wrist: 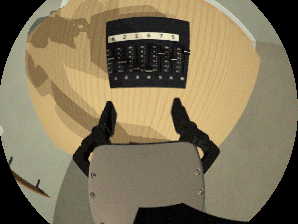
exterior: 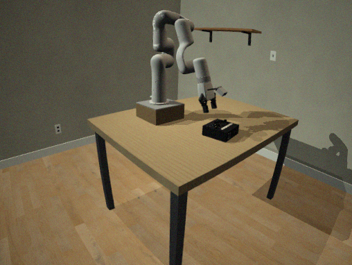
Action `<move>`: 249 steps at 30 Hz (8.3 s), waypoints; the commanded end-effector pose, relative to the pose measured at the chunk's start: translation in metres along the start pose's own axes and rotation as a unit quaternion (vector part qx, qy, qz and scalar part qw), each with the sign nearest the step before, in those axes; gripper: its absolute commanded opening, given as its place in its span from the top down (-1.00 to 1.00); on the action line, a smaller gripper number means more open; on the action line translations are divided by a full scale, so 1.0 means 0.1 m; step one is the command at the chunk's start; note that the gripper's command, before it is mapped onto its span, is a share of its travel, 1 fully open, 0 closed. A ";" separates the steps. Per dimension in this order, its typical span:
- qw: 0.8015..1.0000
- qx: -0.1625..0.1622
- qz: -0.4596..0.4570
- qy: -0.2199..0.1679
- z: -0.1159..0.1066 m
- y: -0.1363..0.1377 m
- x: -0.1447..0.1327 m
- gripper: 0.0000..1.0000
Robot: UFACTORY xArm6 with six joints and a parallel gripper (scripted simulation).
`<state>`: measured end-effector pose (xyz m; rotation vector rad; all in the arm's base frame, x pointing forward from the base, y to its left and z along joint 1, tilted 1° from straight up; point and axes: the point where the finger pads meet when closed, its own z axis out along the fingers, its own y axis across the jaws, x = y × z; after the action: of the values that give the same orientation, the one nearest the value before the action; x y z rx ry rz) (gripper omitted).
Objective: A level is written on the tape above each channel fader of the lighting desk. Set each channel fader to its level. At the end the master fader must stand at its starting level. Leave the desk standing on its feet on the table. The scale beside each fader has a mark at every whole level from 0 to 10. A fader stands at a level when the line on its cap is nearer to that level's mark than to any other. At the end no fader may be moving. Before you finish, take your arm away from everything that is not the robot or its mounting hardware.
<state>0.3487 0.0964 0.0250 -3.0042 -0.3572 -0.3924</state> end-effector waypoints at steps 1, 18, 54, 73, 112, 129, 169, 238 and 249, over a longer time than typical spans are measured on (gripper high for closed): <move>1.000 0.001 0.000 0.002 -0.01 0.00 0.01 -1.00; 1.000 0.001 0.002 0.002 -0.01 0.00 0.02 -1.00; 0.812 -0.013 0.579 -0.069 -0.33 -0.09 0.85 -1.00; 0.629 -0.126 0.764 -0.074 -0.44 0.05 0.95 -1.00; 0.132 -0.142 0.981 -0.008 0.34 -0.31 0.85 -1.00; -0.011 -0.141 0.990 0.025 0.37 -0.33 0.84 1.00; -0.011 -0.141 0.990 0.025 0.40 -0.33 0.83 1.00; -0.011 -0.141 0.990 0.025 0.60 -0.32 0.77 1.00; -0.011 -0.141 0.990 0.025 0.60 -0.32 0.77 1.00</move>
<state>0.4268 0.1511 -0.0121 0.3375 -3.1002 -0.0144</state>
